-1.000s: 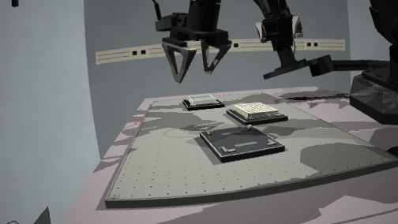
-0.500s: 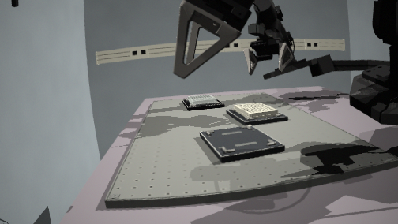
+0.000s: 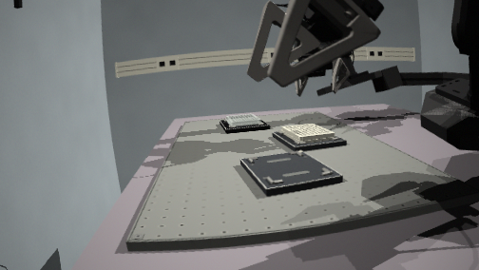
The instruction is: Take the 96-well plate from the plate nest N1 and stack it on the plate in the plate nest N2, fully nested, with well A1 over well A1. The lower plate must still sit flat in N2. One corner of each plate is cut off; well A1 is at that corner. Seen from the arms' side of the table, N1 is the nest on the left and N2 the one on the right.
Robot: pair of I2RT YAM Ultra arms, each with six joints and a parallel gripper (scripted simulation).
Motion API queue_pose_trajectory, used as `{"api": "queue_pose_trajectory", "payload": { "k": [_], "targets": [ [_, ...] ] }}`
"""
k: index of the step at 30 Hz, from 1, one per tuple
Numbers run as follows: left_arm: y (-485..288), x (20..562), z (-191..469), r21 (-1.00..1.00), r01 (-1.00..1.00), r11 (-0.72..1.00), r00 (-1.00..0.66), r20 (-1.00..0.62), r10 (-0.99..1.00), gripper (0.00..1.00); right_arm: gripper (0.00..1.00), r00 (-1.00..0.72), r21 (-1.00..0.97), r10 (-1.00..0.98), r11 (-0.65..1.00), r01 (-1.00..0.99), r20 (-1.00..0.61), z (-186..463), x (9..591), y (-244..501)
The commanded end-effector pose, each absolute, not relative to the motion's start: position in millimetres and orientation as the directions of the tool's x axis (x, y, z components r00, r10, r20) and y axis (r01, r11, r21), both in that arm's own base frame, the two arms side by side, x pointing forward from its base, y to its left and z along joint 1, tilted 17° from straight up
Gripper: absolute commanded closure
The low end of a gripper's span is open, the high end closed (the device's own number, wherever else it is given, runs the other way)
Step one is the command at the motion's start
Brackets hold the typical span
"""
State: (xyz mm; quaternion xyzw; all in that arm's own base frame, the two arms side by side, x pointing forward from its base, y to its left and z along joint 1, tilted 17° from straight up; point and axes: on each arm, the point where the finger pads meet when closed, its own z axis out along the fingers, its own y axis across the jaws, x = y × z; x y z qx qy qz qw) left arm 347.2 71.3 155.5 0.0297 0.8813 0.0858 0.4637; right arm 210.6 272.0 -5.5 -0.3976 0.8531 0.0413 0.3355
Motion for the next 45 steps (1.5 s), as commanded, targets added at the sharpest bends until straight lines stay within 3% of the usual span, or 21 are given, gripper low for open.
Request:
{"api": "queue_pose_trajectory", "payload": {
  "k": [1, 7, 16, 18, 31, 45],
  "targets": [
    [70.5, 349.0, 167.7, 0.175, -0.03, 0.984, -0.519, -0.844, 0.134, 0.0, 0.0, -0.457, -0.179, -0.638, 0.682, -0.709, -0.62, 1.9, 214.5, 282.2],
    [65.6, 348.8, 167.8, 0.156, -0.035, 0.987, -0.53, -0.84, 0.114, 0.0, 0.0, -0.442, -0.208, -0.7, 0.636, -0.743, -0.56, -7.3, 208.5, 273.9],
    [-15.3, 329.5, 151.7, 0.053, 0.054, 0.997, -0.646, -0.759, 0.075, 0.0, 0.0, -0.286, -0.278, -0.92, 0.358, -0.891, -0.269, -19.7, 212.7, 268.2],
    [-15.3, 329.5, 151.7, 0.053, 0.054, 0.997, -0.646, -0.759, 0.075, 0.0, 0.0, -0.286, -0.278, -0.92, 0.358, -0.891, -0.269, -19.7, 212.7, 268.2],
    [-127.4, 242.1, 141.8, 0.016, 0.226, 0.974, -0.771, -0.609, 0.188, 0.0, 0.0, -0.031, -0.257, -0.996, 0.01, -0.966, 0.08, -22.6, 237.1, 279.4],
    [-157.9, 153.5, 153.7, 0.095, 0.373, 0.923, -0.753, -0.551, 0.361, 0.0, 0.0, 0.076, -0.223, -0.979, -0.118, -0.968, 0.188, -25.9, 249.1, 295.9]
  ]
}}
